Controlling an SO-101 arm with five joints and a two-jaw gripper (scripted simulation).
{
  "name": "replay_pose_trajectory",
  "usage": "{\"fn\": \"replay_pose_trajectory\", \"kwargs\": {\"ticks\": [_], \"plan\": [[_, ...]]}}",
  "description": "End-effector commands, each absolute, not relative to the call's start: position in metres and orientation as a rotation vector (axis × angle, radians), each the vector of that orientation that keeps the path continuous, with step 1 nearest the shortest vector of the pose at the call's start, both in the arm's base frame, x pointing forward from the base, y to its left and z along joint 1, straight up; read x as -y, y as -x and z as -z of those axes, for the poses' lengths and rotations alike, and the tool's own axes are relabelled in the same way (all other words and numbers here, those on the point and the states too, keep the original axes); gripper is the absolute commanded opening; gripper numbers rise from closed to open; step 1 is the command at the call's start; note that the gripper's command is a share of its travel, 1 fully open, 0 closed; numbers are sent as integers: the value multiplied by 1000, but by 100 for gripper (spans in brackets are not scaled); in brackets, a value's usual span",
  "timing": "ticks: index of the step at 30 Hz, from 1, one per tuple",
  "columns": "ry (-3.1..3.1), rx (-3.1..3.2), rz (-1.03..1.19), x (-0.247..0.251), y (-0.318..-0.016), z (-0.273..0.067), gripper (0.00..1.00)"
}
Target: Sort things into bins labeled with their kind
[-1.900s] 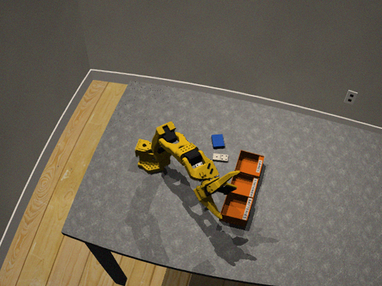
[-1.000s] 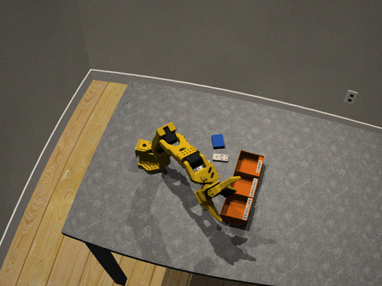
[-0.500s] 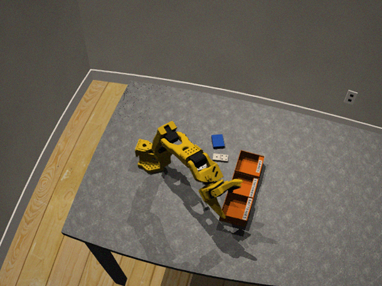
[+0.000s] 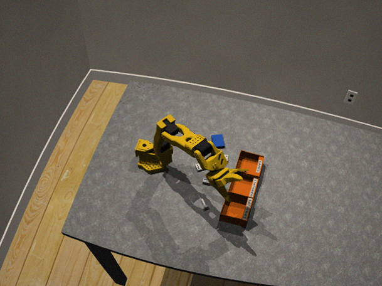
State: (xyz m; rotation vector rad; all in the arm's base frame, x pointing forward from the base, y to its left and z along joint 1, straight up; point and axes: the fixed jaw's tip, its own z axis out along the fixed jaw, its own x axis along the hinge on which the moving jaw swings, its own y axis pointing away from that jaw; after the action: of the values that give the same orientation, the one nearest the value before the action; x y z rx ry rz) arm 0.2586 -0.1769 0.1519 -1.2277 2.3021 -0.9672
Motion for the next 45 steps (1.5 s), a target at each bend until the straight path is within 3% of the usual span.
{"fn": "replay_pose_trajectory", "kwargs": {"ticks": [1, 11, 25, 45], "plan": [[1091, -2298, 907, 152, -256, -166, 100], [849, -2448, 610, 105, -244, -152, 100], [414, -2714, 208, 38, -206, -131, 100], [68, -2898, 35, 5, -169, -118, 100]]}}
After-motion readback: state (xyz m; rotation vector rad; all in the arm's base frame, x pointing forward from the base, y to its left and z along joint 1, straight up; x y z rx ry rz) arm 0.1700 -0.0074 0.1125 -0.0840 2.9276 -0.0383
